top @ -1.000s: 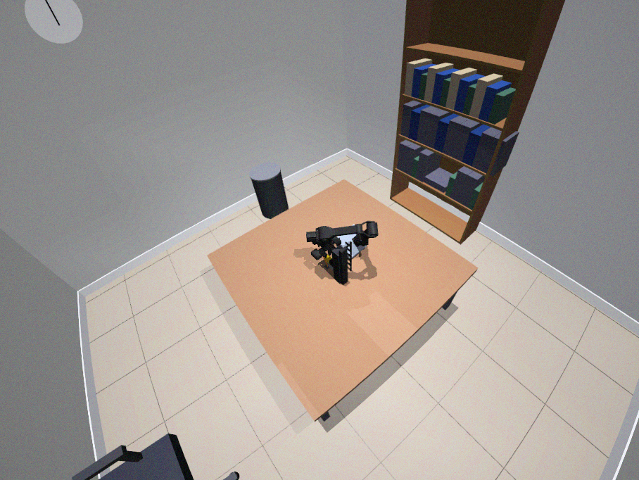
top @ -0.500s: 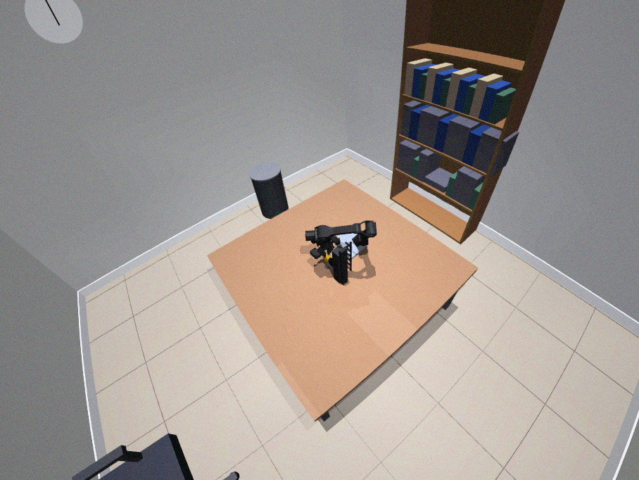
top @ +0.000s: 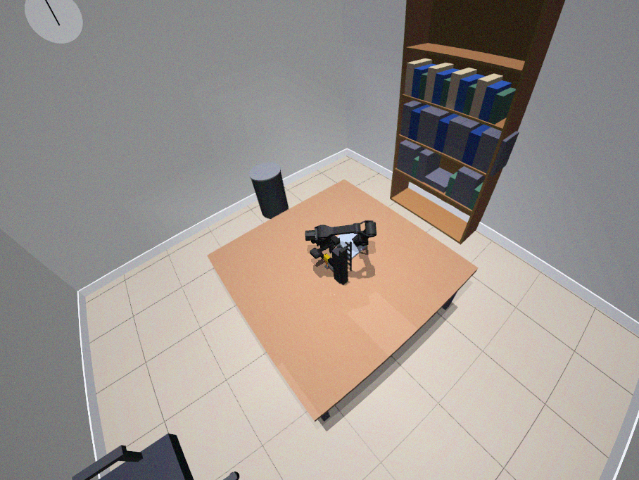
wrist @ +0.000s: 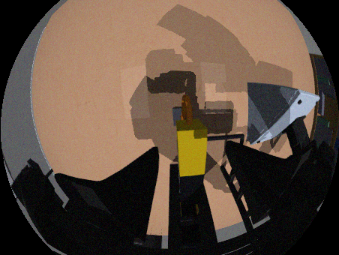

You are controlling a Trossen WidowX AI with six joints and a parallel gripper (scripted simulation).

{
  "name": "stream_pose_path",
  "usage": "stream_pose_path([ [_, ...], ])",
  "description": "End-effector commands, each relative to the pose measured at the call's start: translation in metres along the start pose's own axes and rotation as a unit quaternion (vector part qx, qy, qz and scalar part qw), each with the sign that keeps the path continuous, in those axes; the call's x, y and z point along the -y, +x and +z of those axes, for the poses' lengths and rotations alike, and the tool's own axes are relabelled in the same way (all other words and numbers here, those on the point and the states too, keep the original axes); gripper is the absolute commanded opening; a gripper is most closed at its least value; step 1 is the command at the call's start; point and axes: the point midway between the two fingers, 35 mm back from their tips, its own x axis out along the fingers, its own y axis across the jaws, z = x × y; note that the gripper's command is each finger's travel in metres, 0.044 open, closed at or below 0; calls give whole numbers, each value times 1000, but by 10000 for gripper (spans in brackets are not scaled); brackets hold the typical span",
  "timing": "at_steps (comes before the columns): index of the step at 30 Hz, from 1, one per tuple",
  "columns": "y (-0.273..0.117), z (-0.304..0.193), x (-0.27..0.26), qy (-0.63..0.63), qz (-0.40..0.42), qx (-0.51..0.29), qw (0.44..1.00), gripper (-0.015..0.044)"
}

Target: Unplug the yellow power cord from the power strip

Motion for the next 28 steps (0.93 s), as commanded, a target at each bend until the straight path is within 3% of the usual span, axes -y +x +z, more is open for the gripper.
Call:
stream_pose_path([
  [1, -3, 7, -1, 0, 4, 2, 1000, 394],
  [3, -7, 22, -2, 0, 4, 3, 1000, 440],
  [7, -13, 57, -1, 0, 4, 4, 1000, 440],
  [28, -14, 59, 0, 0, 4, 3, 1000, 440],
])
